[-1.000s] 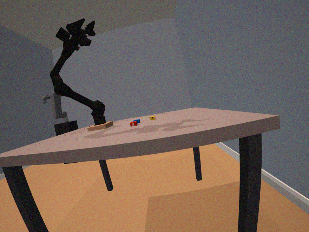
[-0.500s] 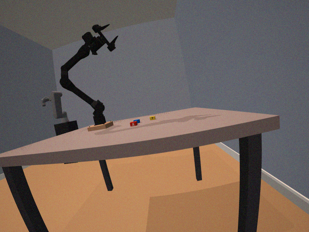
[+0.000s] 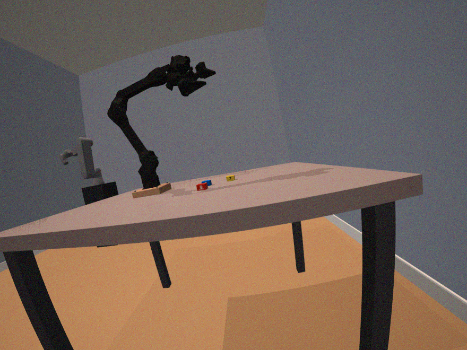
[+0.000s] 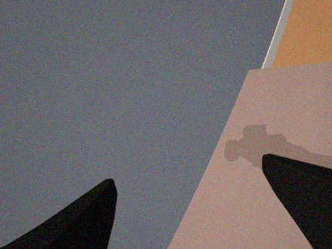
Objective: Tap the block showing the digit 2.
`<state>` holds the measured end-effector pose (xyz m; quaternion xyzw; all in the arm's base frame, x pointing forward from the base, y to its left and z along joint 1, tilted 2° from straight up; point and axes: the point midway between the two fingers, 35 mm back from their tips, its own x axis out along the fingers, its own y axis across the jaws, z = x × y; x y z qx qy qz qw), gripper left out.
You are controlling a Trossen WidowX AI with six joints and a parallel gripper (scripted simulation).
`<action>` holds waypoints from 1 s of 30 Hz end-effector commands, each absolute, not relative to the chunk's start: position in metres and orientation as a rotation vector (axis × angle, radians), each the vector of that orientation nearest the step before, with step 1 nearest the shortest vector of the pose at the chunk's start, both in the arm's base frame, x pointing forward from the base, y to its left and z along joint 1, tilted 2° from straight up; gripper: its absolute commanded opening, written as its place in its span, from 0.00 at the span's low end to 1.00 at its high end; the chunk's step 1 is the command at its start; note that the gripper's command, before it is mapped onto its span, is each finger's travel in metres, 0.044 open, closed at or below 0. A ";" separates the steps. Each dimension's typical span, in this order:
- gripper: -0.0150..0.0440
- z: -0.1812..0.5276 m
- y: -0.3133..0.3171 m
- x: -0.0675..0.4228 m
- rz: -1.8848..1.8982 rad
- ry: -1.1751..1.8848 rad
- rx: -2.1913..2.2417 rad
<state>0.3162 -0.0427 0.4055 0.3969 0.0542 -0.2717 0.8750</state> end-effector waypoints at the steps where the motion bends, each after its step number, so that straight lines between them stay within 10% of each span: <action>1: 0.93 0.336 -0.070 0.332 -0.633 0.449 0.507; 16: 0.93 0.153 -0.143 0.270 -0.203 1.489 0.031; 30: 0.93 0.140 -0.145 0.258 -0.109 1.560 0.036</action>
